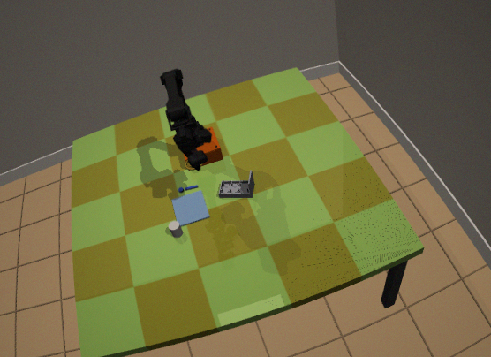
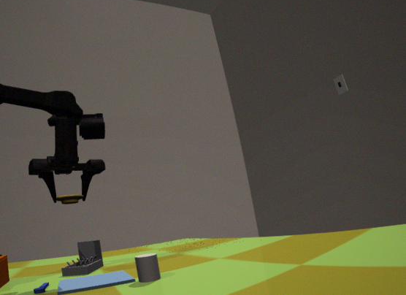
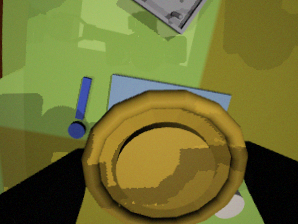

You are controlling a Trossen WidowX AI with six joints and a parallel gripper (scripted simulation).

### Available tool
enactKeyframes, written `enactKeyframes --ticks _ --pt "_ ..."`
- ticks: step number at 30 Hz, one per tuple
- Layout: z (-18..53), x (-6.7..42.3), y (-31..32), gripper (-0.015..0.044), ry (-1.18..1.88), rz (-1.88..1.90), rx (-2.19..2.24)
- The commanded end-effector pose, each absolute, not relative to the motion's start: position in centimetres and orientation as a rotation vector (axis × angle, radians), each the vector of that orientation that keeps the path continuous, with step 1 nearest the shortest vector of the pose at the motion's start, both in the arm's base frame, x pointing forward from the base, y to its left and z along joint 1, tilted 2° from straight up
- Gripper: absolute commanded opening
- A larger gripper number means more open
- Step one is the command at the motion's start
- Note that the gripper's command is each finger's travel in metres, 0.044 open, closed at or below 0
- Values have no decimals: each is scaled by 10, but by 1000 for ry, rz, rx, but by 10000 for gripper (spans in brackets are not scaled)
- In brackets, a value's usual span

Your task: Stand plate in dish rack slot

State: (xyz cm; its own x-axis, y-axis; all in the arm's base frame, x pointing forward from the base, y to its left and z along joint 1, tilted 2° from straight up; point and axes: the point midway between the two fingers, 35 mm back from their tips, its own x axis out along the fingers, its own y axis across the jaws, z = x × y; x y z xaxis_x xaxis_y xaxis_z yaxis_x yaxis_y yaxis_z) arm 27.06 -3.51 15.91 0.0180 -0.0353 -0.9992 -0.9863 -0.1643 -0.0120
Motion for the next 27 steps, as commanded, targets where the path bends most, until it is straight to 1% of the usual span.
enactKeyframes --ticks 1,23,27 --pt "157 265 -29 0 1068 1413 -1468" --pt "153 246 -1 0 526 1934 -1974" --pt "153 245 0 0 505 1949 -1988"
